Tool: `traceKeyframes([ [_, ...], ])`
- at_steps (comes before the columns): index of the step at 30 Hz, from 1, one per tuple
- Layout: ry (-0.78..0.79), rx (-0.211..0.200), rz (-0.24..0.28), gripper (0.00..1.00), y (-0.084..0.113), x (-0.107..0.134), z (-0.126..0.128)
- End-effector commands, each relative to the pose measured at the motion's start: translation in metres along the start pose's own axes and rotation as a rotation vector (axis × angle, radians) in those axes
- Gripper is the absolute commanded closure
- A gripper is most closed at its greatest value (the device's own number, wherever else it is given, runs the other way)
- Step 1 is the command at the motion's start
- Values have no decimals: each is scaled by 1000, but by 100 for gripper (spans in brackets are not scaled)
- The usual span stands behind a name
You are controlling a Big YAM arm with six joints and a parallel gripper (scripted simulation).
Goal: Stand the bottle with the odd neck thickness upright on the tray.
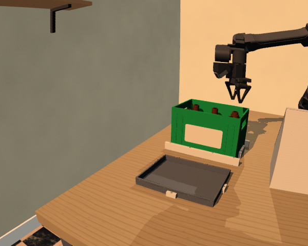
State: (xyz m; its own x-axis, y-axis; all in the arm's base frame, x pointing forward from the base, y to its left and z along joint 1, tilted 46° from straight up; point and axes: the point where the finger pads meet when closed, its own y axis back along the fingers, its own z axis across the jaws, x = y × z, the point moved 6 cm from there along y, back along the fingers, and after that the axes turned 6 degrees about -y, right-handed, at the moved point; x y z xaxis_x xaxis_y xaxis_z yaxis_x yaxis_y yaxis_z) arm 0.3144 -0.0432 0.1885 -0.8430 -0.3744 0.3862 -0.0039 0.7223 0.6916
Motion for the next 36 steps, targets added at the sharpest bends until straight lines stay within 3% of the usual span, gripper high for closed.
traceKeyframes([
  [1,11,-4,15,39,-11,-2,-2],
  [4,11,-4,15,39,-13,-2,-2],
  [5,-21,9,-13,39,-3,-9,-18],
  [8,11,-5,15,39,-18,-1,-2],
  [16,11,-5,15,39,-26,-1,-2],
  [36,3,-3,11,39,-28,-2,-6],
])
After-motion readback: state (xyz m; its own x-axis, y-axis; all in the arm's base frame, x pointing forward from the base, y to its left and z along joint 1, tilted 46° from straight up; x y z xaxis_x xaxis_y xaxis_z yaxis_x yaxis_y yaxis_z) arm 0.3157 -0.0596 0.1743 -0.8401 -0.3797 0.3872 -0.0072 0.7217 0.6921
